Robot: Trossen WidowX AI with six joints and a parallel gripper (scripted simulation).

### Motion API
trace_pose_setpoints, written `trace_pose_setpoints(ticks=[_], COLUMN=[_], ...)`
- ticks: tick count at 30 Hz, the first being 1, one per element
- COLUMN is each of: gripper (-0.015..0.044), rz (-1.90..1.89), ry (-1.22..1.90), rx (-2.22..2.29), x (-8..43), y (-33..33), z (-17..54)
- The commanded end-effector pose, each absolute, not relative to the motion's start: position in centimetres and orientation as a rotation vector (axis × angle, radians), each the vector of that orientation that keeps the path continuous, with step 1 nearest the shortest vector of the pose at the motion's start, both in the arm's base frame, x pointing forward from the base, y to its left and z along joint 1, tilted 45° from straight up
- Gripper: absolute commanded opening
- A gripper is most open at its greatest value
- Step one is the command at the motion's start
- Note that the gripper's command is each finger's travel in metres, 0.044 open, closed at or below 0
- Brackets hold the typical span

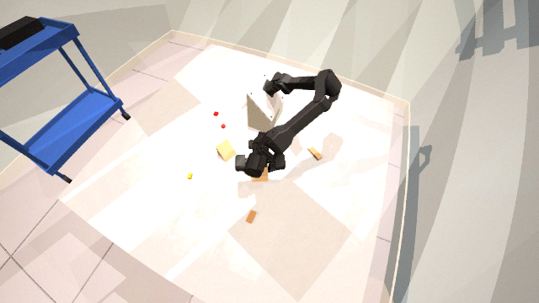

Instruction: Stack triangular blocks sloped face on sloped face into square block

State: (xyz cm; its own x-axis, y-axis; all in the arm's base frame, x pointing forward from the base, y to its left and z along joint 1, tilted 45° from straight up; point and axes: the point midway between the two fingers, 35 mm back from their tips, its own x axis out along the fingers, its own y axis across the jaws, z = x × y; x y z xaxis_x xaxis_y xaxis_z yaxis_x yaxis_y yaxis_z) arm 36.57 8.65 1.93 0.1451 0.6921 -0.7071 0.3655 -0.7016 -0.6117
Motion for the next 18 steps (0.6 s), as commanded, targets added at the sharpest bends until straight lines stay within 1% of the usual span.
trace_pose_setpoints(ticks=[1,8,18], gripper=[0.0,0.0,0.0], rz=[1.57,1.559,1.476], ry=[-1.039,-1.089,-1.398], rx=[-2.144,-2.176,-2.358], x=[36.64,36.64,36.65], y=[8.6,8.6,8.6], z=[1.94,1.94,1.94])
